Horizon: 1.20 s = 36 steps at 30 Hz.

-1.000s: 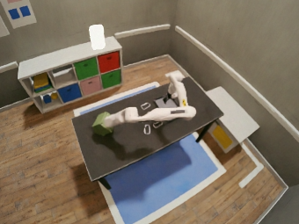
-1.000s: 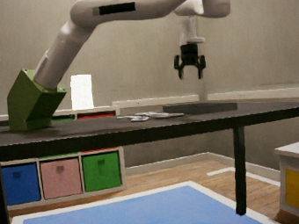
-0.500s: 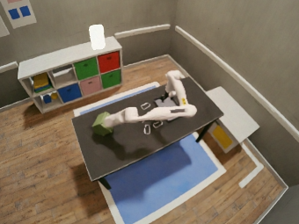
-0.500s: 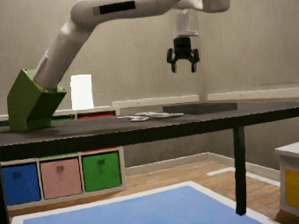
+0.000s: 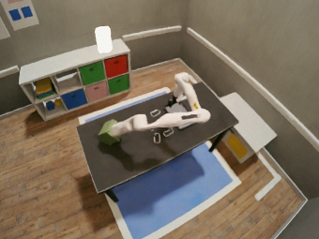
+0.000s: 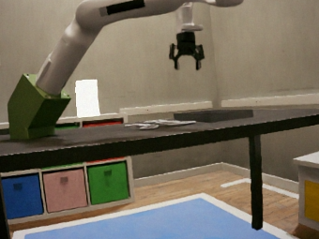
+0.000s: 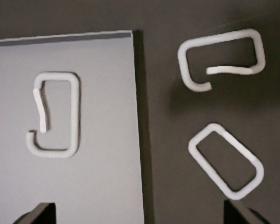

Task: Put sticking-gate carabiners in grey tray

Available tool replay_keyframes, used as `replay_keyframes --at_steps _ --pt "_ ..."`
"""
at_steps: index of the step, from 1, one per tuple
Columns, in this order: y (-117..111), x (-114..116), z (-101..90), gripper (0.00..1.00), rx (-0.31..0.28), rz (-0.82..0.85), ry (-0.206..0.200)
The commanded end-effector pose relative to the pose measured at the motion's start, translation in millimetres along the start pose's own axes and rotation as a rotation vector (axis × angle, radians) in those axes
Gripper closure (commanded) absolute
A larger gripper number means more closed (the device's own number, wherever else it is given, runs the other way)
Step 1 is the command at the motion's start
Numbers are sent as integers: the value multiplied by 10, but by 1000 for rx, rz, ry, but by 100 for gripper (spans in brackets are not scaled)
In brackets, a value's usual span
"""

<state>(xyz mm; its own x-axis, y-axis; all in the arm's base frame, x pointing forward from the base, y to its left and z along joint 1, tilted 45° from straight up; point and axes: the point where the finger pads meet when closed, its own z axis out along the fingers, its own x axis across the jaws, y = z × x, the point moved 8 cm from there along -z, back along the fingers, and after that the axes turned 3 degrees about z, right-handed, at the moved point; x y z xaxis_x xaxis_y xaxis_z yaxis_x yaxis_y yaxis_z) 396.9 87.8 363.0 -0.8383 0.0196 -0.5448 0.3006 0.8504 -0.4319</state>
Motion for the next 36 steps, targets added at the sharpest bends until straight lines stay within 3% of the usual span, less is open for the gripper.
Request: replay_keyframes --at_steps 1,2,3,19,20,36 --pt "-6 16 -32 0 5 1 -3" --pt "-6 16 -32 0 5 1 -3" --pt "15 360 -353 0 -1 0 -2" --pt "15 360 -353 0 -1 0 -2" --pt "31 703 -678 0 -7 0 1" --pt "31 703 -678 0 -7 0 1"
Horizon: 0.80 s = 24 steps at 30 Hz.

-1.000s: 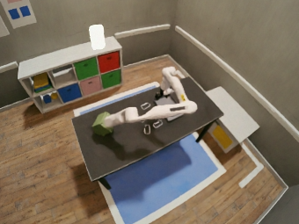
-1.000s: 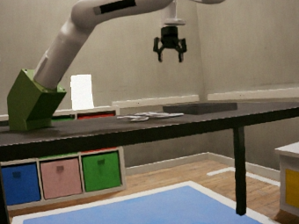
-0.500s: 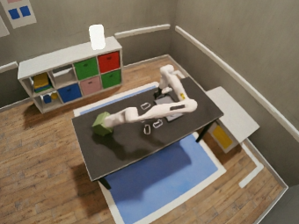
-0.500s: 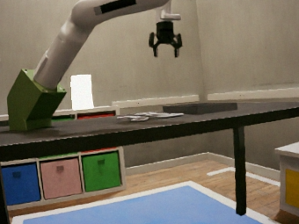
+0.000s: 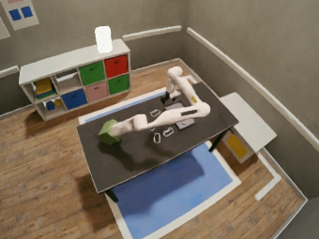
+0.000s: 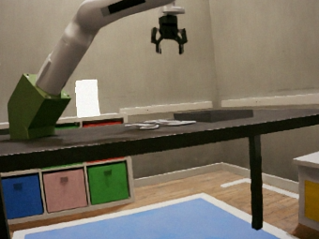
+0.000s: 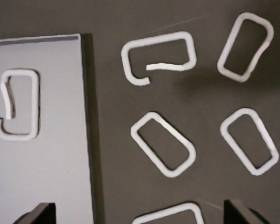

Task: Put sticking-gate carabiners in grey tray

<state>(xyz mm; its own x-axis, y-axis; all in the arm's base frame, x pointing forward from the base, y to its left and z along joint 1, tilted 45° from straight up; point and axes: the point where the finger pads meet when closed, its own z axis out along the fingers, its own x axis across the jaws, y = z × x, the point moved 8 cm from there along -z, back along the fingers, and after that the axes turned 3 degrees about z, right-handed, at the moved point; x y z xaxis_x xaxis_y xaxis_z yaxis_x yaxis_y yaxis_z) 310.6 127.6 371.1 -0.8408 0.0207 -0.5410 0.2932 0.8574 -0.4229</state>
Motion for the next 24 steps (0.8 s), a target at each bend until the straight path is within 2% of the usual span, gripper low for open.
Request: replay_keyframes --at_steps 1,17,18,24 --pt "0 358 -349 0 0 0 0" --pt "0 358 -349 0 0 0 0" --pt "17 350 -335 0 -5 278 -3" --pt "18 351 -335 0 -4 348 -4"
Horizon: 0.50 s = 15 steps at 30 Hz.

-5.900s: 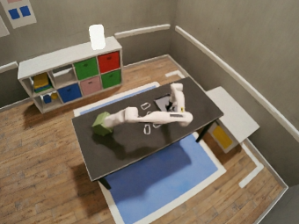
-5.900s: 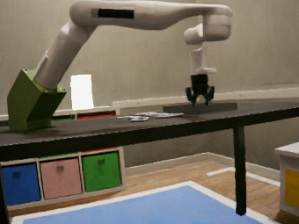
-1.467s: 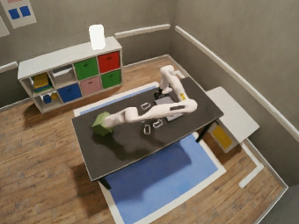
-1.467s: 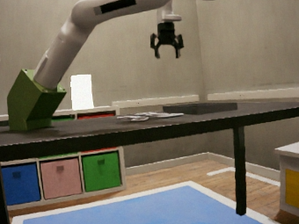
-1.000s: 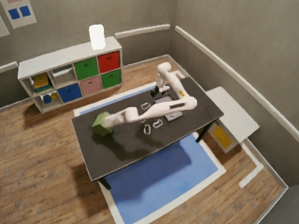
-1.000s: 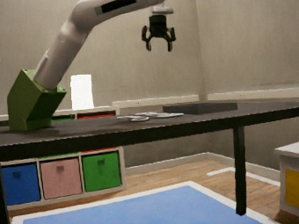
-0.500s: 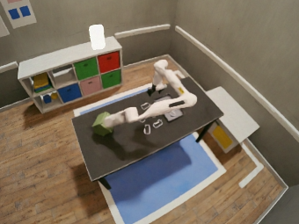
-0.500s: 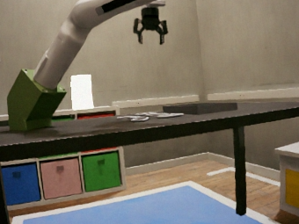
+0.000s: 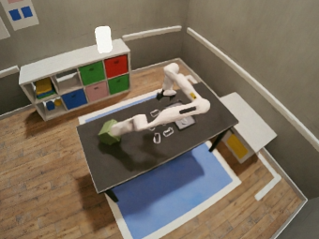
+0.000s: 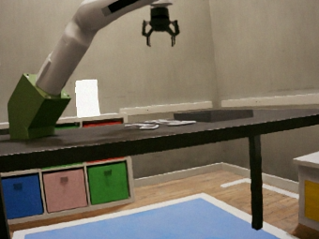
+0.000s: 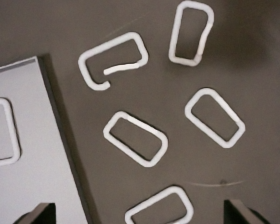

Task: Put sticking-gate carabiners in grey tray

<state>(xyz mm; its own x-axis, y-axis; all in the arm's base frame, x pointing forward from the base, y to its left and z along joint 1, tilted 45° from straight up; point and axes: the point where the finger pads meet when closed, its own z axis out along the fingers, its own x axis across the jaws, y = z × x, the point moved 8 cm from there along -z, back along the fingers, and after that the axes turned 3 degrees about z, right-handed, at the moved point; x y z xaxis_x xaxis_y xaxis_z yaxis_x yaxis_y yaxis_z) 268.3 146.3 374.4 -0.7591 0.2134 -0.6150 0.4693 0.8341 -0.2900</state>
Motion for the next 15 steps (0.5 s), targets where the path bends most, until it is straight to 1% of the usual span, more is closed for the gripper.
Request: replay_keyframes --at_steps 1,10,11,15 --pt "-7 8 -21 0 0 125 -12" --pt "-7 8 -21 0 0 125 -12" --pt "-4 -6 -11 0 3 401 -19" --pt "-3 -5 -11 0 3 470 -20"
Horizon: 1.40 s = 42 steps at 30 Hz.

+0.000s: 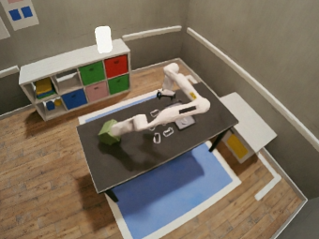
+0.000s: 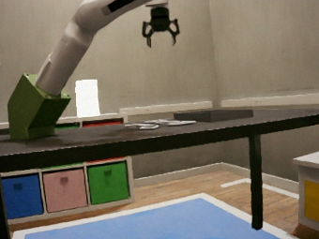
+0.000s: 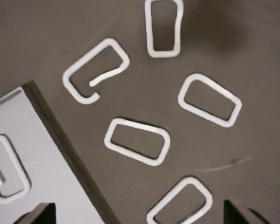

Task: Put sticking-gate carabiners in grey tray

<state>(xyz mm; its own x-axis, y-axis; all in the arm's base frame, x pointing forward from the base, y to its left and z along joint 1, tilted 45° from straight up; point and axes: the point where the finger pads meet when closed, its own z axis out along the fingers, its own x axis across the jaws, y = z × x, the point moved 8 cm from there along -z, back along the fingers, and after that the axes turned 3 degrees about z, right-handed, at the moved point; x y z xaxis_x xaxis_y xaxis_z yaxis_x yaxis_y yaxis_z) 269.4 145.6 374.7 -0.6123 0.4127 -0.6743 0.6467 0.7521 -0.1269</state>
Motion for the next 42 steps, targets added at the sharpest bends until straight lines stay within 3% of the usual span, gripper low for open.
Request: replay_keyframes --at_steps 1,12,13,17,29,30,42 --pt "-2 6 -18 0 -1 215 -12" --pt "-2 6 -18 0 -1 215 -12" --pt "3 -6 -5 0 1 490 -18" --pt "4 -5 -5 0 1 559 -20" --pt "4 -5 -5 0 1 559 -20" --pt "10 -15 10 0 3 834 -27" --pt "11 -14 10 0 3 903 -29"
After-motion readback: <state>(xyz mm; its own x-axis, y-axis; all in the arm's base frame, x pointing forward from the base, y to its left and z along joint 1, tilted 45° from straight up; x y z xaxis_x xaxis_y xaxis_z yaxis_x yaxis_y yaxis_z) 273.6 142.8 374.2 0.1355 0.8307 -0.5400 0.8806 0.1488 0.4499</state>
